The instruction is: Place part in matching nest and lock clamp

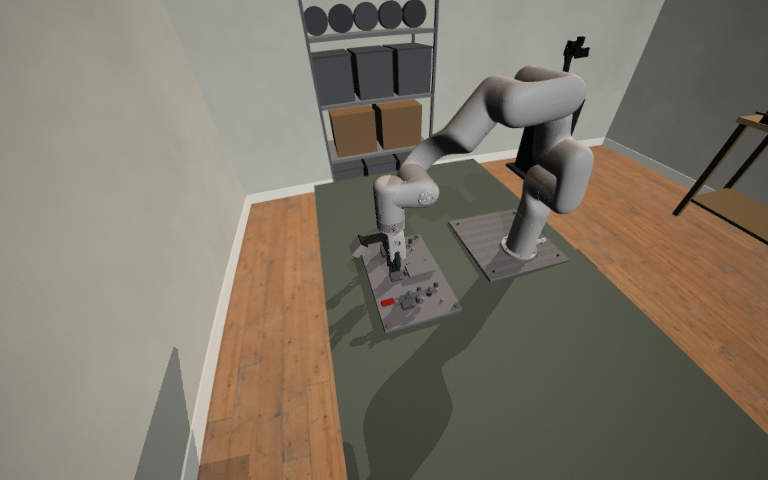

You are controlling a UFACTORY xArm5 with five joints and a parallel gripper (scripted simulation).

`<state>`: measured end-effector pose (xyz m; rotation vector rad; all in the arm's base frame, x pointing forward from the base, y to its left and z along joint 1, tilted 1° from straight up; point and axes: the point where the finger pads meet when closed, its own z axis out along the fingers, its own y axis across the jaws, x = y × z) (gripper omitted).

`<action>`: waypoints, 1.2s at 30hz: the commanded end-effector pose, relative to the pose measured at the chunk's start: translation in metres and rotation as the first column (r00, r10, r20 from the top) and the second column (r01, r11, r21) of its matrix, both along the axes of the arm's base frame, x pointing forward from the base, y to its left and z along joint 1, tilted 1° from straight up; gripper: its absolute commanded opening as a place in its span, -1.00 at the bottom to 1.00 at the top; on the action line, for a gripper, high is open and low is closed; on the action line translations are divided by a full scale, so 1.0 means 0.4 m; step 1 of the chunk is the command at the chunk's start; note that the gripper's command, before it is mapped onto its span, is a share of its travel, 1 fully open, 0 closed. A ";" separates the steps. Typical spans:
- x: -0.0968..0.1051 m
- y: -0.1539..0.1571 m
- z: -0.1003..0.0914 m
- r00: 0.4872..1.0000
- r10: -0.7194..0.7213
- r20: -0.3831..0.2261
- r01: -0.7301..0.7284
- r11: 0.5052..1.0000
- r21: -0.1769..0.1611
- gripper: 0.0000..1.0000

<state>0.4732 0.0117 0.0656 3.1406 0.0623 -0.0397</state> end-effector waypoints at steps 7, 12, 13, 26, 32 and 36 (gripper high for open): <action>0.004 0.000 0.004 1.000 0.000 0.004 0.000 1.000 0.000 -1.00; 0.004 0.000 0.004 1.000 0.000 0.004 0.000 1.000 0.000 -1.00; 0.005 0.000 0.004 1.000 0.000 0.004 0.000 1.000 0.000 -1.00; 0.014 0.000 0.004 1.000 0.000 0.004 0.000 1.000 0.000 -1.00; 0.023 0.001 0.003 1.000 0.000 0.004 0.000 1.000 0.000 -1.00; 0.030 0.001 0.002 1.000 0.000 0.004 0.000 1.000 0.000 -1.00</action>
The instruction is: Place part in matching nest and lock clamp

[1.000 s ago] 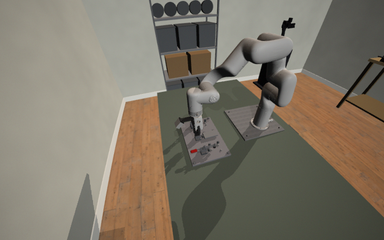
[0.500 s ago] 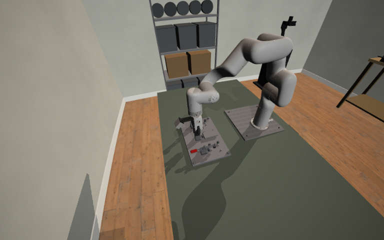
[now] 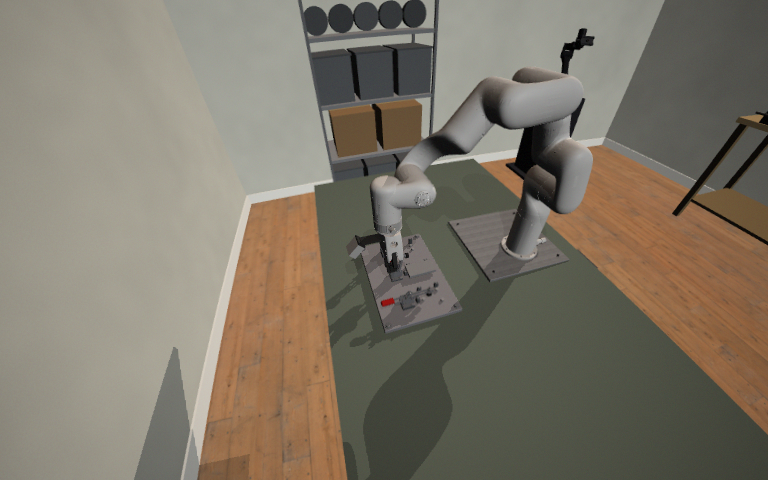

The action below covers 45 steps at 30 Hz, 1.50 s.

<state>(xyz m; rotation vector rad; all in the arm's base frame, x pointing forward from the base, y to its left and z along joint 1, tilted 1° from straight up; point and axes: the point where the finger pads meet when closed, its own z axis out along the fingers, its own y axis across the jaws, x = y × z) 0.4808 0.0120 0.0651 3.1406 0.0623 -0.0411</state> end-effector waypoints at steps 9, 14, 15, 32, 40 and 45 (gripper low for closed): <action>0.027 0.001 0.000 1.000 0.000 0.005 0.000 1.000 0.000 -1.00; 0.040 0.001 -0.005 1.000 0.000 0.005 0.000 1.000 0.000 -1.00; 0.043 0.001 -0.007 1.000 0.000 0.005 0.000 1.000 0.000 -1.00; 0.079 0.002 -0.034 1.000 0.000 0.005 0.000 1.000 0.000 -1.00; 0.091 0.003 -0.049 1.000 0.000 0.005 0.000 1.000 0.000 -1.00; 0.095 0.003 -0.057 1.000 0.000 0.005 0.000 1.000 0.000 -1.00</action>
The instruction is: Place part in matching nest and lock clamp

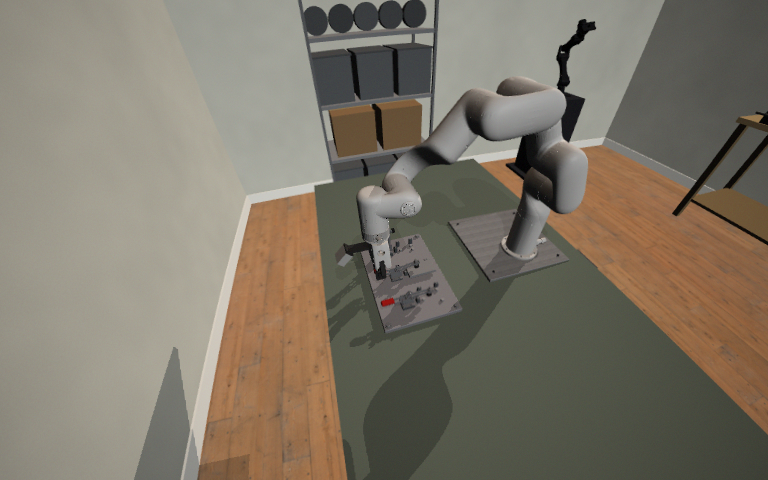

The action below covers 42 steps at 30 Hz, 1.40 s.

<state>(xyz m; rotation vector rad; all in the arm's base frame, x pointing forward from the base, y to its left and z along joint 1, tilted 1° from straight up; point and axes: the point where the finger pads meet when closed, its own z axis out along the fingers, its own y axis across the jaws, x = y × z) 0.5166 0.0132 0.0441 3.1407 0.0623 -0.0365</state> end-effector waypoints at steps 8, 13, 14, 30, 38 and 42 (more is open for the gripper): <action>0.011 0.000 -0.017 1.000 0.000 0.002 0.000 1.000 0.000 -1.00; 0.013 0.000 -0.020 1.000 0.000 0.002 0.000 1.000 0.000 -1.00; 0.013 0.000 -0.021 1.000 0.000 0.002 0.000 1.000 0.000 -1.00; 0.014 0.000 -0.024 1.000 0.000 0.002 0.000 1.000 0.000 -1.00; 0.014 0.000 -0.024 1.000 0.000 0.002 0.000 1.000 0.000 -1.00; 0.014 0.000 -0.024 1.000 0.000 0.002 0.000 1.000 0.000 -1.00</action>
